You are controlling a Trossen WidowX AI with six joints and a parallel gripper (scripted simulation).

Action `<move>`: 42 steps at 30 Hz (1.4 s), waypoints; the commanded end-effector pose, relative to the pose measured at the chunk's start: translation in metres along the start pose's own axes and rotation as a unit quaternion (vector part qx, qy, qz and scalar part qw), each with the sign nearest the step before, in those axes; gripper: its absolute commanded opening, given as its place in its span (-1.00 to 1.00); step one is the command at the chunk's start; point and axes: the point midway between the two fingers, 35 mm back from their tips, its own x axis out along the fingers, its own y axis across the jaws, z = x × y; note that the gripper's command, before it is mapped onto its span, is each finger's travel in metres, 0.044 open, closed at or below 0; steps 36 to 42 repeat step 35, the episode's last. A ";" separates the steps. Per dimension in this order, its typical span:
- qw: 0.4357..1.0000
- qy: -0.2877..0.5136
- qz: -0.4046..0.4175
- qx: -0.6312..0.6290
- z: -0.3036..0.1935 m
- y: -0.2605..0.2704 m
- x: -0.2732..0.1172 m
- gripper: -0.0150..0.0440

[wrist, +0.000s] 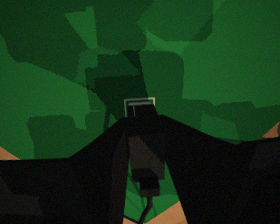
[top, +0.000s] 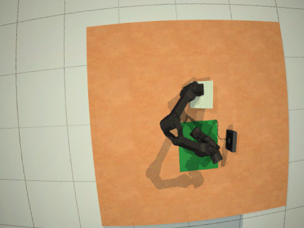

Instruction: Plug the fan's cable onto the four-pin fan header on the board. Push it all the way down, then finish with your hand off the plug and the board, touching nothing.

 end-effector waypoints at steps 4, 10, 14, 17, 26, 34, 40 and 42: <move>1.000 0.000 0.000 0.000 0.000 0.000 0.000 -0.14; 1.000 0.000 0.000 0.000 0.000 0.000 0.000 0.39; 1.000 0.000 0.001 -0.001 0.000 0.001 -0.012 0.39; 1.000 0.001 0.001 -0.002 0.000 0.001 -0.052 0.39; 1.000 0.002 0.003 -0.002 0.035 0.006 -0.057 0.39; 1.000 -0.002 0.000 -0.001 0.121 -0.002 -0.055 0.39; 1.000 -0.002 0.000 -0.001 0.121 -0.002 -0.055 0.39; 1.000 -0.002 0.000 -0.001 0.121 -0.002 -0.055 0.39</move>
